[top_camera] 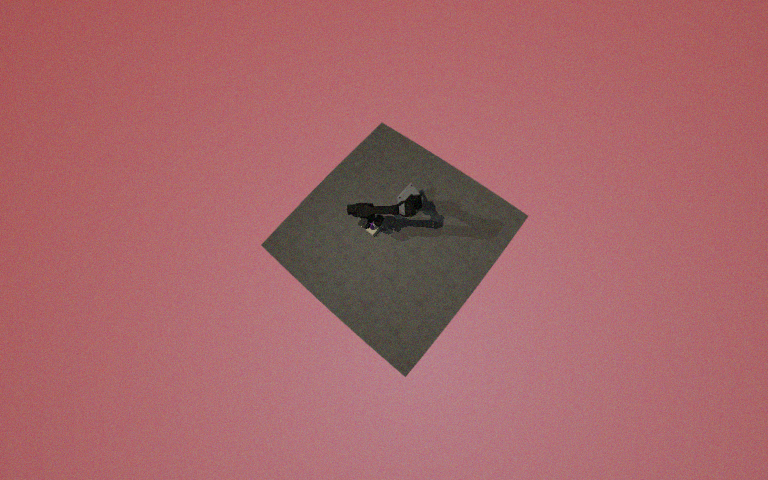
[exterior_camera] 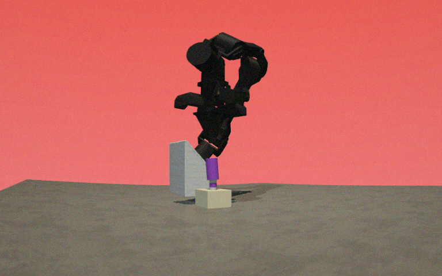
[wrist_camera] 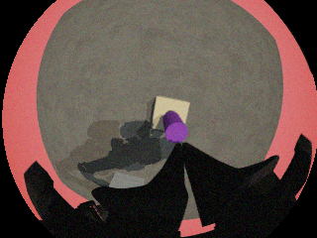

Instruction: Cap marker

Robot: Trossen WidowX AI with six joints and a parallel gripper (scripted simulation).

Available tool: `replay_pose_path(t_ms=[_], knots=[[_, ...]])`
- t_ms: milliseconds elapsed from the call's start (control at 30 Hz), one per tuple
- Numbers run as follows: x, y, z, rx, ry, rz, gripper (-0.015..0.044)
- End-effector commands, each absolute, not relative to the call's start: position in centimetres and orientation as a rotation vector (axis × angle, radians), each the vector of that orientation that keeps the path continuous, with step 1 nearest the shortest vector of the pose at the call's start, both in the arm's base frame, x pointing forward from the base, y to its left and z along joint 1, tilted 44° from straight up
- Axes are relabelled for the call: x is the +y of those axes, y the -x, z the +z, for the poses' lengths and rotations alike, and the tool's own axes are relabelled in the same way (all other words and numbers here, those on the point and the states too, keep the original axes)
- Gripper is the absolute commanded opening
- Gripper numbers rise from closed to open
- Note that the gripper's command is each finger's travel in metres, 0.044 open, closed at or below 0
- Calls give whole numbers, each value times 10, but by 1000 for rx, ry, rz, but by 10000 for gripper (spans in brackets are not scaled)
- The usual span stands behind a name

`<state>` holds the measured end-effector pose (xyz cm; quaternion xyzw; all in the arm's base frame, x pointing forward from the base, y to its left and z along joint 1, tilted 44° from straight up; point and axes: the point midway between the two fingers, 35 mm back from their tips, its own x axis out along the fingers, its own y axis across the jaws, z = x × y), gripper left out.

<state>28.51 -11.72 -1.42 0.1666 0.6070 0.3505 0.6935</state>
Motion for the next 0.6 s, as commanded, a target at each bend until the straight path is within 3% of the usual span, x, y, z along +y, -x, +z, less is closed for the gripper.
replay_pose_path(t_ms=[0,567], knots=[[-115,-284,-17,1466,-580,609,0],[-109,-284,-24,1466,-580,609,0]])
